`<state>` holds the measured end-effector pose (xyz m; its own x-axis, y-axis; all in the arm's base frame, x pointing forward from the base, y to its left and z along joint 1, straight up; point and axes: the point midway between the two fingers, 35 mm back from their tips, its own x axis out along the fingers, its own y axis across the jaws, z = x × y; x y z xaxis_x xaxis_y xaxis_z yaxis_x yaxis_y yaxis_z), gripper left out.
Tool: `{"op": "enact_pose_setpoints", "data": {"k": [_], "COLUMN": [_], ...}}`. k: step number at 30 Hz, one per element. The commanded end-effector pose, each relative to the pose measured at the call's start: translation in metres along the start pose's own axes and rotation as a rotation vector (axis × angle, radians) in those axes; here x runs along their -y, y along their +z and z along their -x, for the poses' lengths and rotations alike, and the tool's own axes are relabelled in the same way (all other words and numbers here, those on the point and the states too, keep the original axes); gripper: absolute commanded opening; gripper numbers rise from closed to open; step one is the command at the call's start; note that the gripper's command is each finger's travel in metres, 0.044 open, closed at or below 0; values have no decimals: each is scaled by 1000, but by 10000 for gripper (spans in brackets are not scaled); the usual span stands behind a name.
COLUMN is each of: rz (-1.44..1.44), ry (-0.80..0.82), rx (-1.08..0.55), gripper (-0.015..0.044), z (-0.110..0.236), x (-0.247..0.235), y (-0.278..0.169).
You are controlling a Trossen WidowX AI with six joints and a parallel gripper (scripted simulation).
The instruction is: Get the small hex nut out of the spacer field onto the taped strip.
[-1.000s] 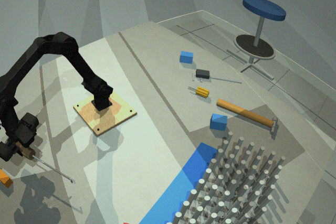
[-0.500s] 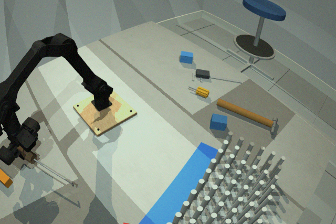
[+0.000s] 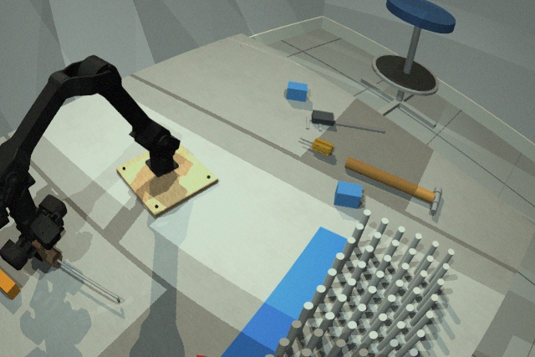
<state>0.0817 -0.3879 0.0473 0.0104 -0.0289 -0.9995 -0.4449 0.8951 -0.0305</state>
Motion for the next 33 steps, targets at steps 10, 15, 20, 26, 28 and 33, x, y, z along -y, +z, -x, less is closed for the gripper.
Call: {"op": "enact_pose_setpoints", "data": {"k": [10,15,20,26,28,33], "rz": [1,1,1,1,1,1], "ry": [1,1,1,1,1,1], "rx": [1,1,1,1,1,1], "gripper": [26,157,289,440,440,440], "z": [-10,-10,-10,-7,16,60], "x": [-1,-1,-1,-1,1,-1], "y": [0,0,0,0,0,1]}}
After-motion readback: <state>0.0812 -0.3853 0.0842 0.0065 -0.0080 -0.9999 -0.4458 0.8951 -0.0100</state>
